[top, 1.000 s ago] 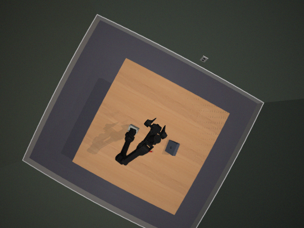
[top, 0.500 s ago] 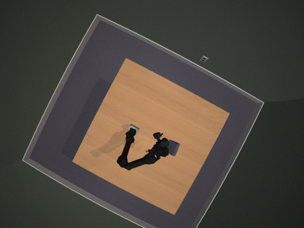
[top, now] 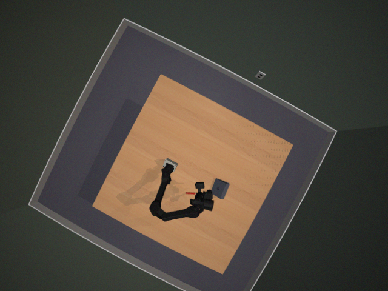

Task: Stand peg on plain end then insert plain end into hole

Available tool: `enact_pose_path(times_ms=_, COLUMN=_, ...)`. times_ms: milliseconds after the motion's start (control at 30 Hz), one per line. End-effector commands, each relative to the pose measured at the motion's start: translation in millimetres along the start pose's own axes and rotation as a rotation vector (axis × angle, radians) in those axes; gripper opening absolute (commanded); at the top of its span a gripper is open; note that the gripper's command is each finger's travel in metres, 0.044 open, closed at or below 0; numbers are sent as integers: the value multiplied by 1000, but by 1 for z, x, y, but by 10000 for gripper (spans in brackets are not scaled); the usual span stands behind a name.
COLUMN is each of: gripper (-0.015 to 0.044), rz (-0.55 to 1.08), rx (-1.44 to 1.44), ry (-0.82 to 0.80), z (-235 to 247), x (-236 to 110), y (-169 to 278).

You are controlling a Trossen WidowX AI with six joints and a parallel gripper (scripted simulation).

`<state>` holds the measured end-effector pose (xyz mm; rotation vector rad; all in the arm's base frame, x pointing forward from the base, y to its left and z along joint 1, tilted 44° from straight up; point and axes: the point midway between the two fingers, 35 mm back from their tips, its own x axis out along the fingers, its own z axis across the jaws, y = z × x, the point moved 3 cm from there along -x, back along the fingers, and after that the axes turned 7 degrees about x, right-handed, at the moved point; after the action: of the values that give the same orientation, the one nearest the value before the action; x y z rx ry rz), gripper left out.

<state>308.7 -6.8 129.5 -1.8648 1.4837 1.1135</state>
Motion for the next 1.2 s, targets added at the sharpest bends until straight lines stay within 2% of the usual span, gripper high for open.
enact_pose_path(times_ms=0, gripper=440, rz=113, rx=83, ry=71, z=-34, x=20, y=30)
enact_pose_path(times_ms=200, gripper=440, rz=229, rx=148, ry=130, z=-62, x=37, y=62)
enact_pose_path(times_ms=467, gripper=440, rz=229, rx=148, ry=130, z=-62, x=38, y=62)
enact_pose_path(times_ms=1167, gripper=440, rz=227, rx=149, ry=128, z=-67, x=71, y=67)
